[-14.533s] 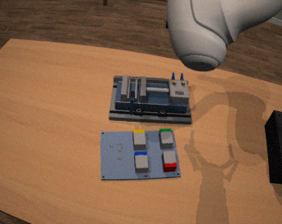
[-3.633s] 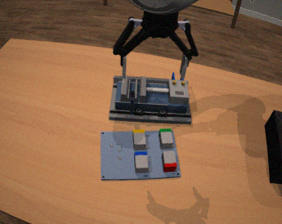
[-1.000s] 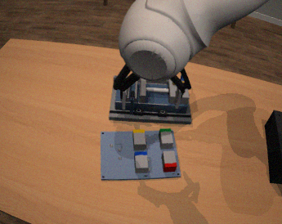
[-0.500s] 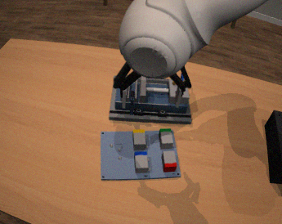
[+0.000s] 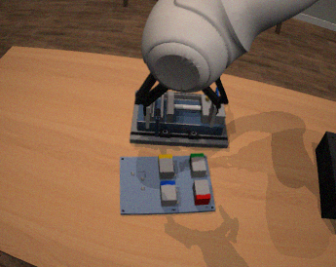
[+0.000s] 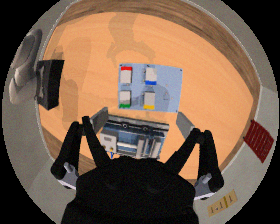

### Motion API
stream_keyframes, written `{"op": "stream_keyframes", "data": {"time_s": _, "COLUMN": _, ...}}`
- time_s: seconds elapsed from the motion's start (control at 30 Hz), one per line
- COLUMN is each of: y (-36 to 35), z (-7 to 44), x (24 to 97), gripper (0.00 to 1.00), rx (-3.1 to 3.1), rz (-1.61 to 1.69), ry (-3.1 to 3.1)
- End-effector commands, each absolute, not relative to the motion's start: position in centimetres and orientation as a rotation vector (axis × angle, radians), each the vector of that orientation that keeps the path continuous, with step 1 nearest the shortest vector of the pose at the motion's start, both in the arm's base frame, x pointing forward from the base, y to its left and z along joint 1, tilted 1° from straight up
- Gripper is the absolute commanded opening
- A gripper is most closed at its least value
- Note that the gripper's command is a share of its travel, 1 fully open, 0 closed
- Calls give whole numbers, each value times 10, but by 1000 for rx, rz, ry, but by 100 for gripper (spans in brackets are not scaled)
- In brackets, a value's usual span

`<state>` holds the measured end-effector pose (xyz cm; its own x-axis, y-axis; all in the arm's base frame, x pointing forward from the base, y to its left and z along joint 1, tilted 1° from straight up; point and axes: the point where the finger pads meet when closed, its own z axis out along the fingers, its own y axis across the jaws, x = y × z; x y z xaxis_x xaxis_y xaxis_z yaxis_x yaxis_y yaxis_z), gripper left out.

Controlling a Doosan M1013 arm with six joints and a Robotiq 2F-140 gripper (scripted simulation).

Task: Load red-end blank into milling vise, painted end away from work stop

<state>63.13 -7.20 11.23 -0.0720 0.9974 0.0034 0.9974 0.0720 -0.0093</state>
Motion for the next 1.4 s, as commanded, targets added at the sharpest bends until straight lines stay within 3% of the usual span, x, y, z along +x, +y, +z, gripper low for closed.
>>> {"op": "stream_keyframes", "data": {"time_s": 0.0, "y": -75, "z": 113, "x": 631, "gripper": 100, "rx": -2134, "rz": 7, "ry": -2294}}
{"op": "stream_keyframes", "data": {"time_s": 0.47, "y": -116, "z": 116, "x": 628, "gripper": 100, "rx": -2134, "rz": 7, "ry": -2294}}
{"op": "stream_keyframes", "data": {"time_s": 1.37, "y": -108, "z": 115, "x": 629, "gripper": 100, "rx": -2134, "rz": 7, "ry": -2294}}
